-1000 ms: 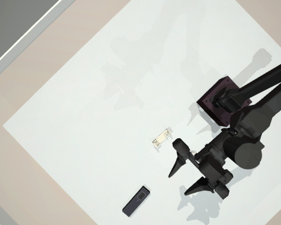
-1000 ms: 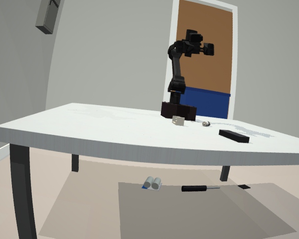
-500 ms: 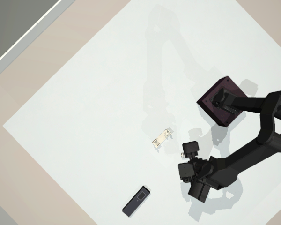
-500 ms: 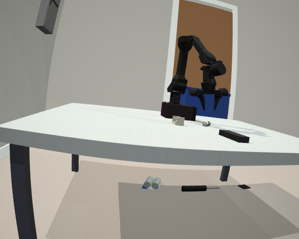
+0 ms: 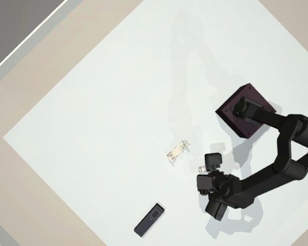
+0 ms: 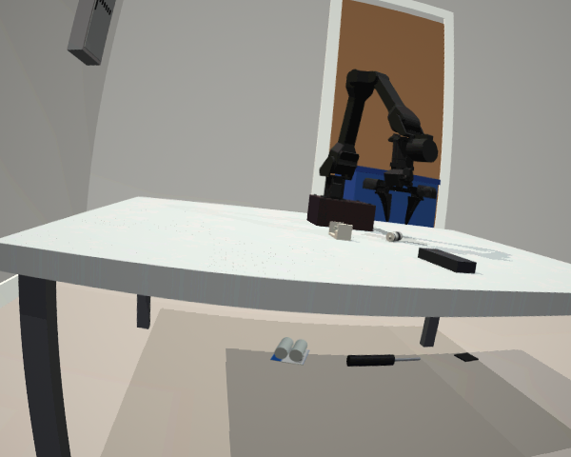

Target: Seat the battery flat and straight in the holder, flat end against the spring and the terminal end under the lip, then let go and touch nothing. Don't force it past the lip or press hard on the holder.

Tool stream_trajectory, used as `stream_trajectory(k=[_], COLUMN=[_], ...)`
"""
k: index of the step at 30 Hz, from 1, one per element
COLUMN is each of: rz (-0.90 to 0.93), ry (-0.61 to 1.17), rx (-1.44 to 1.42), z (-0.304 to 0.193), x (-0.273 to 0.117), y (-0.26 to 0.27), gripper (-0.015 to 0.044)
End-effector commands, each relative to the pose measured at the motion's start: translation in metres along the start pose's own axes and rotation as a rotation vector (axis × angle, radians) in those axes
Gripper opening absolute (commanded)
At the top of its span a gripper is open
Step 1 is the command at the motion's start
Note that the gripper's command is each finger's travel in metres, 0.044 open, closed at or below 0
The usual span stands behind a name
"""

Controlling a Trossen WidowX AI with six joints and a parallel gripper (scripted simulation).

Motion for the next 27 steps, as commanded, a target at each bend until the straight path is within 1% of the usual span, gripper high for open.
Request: stream_trajectory(k=[1,24,27], rz=[-0.004,-0.004,-0.004], ry=[0.008,0.008,0.008], rx=[0.005,0.005,0.005], z=[-0.001,-0.002,-0.002], x=[0.008,0.043,0.043], y=[-0.001,-0.002,-0.002], gripper=[0.0240,0.0240,0.0161])
Point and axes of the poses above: the point midway between the two fingers, 35 mm back from their tips, its own x axis out along the fingers, its own y axis across the jaws, z = x × y, the point moved 7 cm from there along -x, back along the fingers, and after that the axes turned 3 degrees about -x, right-handed, at the moved point
